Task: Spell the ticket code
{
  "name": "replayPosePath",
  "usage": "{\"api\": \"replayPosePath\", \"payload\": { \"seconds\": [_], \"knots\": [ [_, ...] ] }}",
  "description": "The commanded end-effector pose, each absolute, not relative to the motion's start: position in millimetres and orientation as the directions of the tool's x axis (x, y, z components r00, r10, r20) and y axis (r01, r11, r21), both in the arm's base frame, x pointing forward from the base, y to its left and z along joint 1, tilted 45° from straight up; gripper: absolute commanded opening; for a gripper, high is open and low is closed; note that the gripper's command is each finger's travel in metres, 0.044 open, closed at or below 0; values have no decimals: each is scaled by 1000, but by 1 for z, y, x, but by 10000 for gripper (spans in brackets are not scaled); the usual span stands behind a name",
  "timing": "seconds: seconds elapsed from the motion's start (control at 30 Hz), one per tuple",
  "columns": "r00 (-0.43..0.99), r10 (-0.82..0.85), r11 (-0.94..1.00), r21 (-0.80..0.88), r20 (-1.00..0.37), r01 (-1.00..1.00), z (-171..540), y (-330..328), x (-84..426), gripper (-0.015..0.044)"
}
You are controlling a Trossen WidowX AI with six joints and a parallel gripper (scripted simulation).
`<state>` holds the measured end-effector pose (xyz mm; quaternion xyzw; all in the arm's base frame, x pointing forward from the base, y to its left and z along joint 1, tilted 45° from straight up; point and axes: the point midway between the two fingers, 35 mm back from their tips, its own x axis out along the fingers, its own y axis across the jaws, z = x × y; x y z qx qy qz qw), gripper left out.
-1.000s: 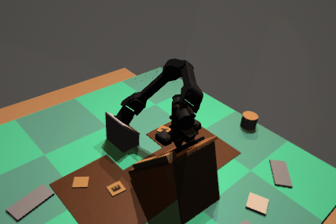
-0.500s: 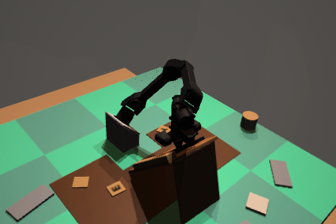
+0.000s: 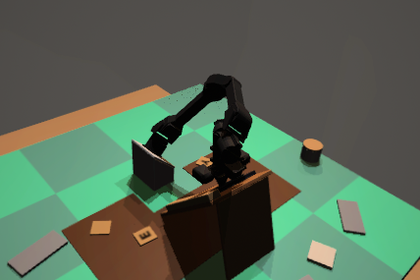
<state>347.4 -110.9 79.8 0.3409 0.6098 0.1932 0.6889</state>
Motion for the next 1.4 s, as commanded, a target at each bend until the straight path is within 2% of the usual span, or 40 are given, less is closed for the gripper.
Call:
{"api": "replayPosePath", "payload": {
  "seconds": [0.0,0.77,1.37],
  "knots": [
    [181,681,695,704,-709,144,78,-112,347,0],
    [181,681,695,704,-710,144,73,-117,347,0],
    [180,681,695,704,-710,145,88,-124,324,0]
  ]
}}
